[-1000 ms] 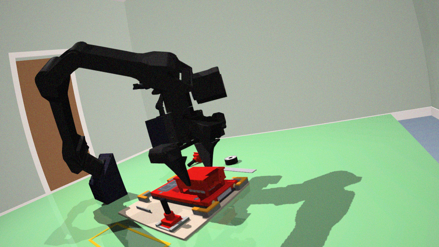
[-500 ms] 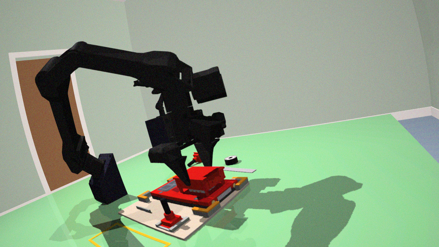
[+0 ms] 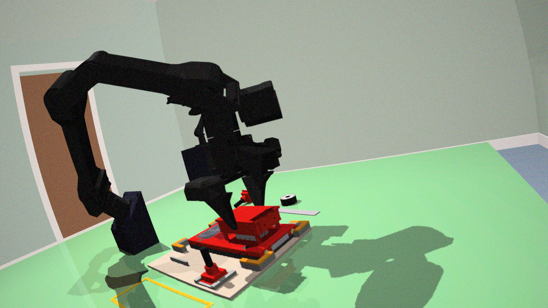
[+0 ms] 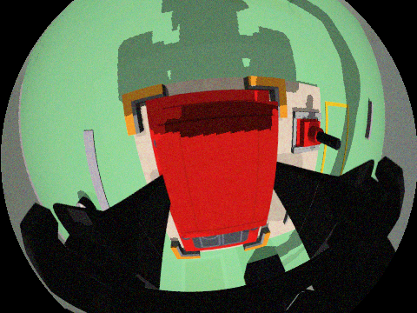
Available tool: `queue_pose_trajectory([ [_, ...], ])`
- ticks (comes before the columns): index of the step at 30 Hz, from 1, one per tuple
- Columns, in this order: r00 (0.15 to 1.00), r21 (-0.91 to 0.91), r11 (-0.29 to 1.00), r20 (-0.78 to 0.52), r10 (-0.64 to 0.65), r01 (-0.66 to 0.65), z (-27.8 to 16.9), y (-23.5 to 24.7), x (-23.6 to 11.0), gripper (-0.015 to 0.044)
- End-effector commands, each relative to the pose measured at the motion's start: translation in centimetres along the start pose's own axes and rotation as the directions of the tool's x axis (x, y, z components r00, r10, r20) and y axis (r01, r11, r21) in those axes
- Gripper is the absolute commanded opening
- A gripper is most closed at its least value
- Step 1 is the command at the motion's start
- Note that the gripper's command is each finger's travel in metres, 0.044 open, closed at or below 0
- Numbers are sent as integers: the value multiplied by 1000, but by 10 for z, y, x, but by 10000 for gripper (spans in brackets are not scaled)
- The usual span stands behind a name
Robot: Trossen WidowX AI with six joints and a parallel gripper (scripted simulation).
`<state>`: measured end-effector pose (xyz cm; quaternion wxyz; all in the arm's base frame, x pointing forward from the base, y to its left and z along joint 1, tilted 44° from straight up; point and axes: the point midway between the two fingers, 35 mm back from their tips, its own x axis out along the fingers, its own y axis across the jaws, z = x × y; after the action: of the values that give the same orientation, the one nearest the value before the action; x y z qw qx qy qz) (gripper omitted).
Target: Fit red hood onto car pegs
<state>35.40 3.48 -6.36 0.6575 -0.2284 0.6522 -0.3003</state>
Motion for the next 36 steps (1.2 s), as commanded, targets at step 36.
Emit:
queue_pose_trajectory([
  [36,1000,2,1000,0,2,-2,-1,-1,12,0],
])
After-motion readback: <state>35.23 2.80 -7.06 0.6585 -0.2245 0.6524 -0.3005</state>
